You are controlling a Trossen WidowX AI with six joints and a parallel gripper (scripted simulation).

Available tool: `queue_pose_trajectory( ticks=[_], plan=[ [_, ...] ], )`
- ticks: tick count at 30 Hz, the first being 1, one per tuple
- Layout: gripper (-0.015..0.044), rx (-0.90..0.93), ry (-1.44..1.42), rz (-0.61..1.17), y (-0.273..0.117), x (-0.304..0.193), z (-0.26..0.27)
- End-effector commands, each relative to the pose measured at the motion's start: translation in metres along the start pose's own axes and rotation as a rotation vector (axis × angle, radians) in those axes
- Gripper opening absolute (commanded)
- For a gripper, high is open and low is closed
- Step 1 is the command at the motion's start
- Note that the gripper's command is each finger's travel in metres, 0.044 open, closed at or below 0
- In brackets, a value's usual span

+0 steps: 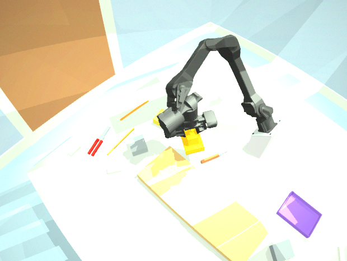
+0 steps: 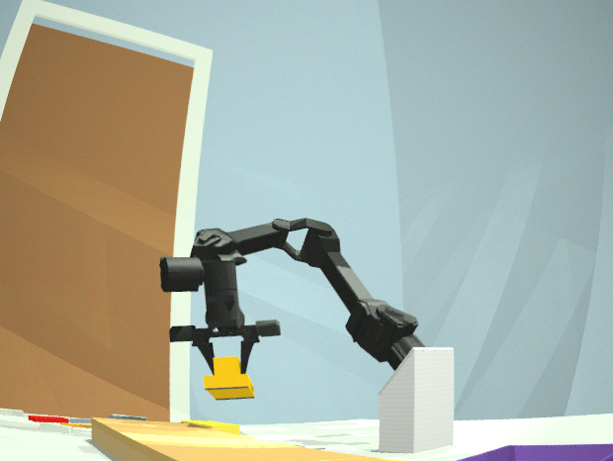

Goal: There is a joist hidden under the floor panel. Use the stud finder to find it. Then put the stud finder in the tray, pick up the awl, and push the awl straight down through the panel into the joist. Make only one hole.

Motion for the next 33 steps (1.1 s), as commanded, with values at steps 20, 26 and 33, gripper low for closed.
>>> queue_pose_trajectory(
  ticks=[20, 26, 33],
  plan=[
    [0.0, 0.145, -0.711, 0.03, -0.01, -0.018, 0.038],
    [0.0, 0.186, -0.893, 0.019, -0.013, -0.022, 0.048],
    [0.0, 0.234, -1.105, -0.005, -0.016, -0.027, 0.059]
  ],
)
Point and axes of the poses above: the point midway between the two fingers, 35 mm back from their tips, its own y axis out along the fingers, its own z axis across the jaws, x = y × z, the point moved 1 cm from there along -y, back along the fingers, and after that the axes turned 10 degrees about -y, right-handed, at the moved point
